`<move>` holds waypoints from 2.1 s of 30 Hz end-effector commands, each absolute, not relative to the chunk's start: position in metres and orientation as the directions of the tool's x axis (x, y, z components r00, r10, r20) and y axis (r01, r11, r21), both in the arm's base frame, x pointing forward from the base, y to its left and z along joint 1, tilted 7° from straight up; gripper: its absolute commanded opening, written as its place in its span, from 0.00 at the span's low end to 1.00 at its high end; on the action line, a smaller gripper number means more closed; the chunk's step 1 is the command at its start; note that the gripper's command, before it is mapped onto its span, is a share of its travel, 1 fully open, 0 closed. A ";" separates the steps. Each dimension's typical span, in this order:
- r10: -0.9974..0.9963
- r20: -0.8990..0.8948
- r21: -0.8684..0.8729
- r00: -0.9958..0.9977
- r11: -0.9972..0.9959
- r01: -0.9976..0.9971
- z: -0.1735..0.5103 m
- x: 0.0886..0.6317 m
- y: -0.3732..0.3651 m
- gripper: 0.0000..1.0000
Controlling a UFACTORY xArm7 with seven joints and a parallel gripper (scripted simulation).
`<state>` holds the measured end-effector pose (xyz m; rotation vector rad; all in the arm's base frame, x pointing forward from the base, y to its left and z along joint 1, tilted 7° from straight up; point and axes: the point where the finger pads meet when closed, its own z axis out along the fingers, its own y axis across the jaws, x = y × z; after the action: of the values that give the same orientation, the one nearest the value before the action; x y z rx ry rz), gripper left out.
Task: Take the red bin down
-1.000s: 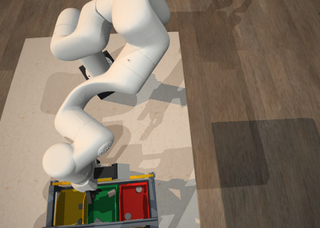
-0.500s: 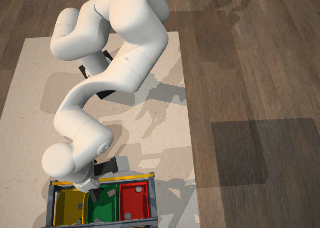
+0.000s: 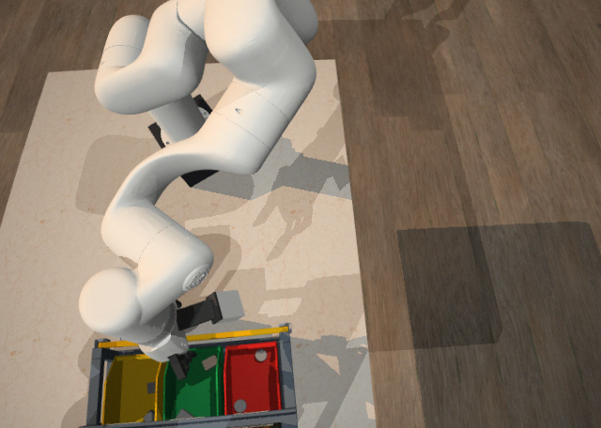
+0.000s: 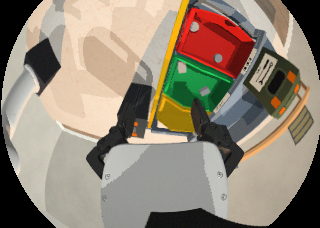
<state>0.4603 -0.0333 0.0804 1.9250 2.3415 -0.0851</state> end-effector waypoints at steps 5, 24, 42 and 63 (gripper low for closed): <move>0.992 -0.109 0.060 0.068 -0.062 0.996 0.082 0.461 -0.033 1.00; 0.945 -0.089 0.086 0.314 -0.307 0.948 0.082 0.461 -0.033 1.00; 0.838 -0.064 0.106 0.541 -0.534 0.839 0.082 0.461 -0.033 1.00; 0.679 -0.035 0.119 0.734 -0.726 0.677 0.082 0.461 -0.033 1.00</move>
<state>0.4603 -0.0334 0.0800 2.7966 1.1423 0.0133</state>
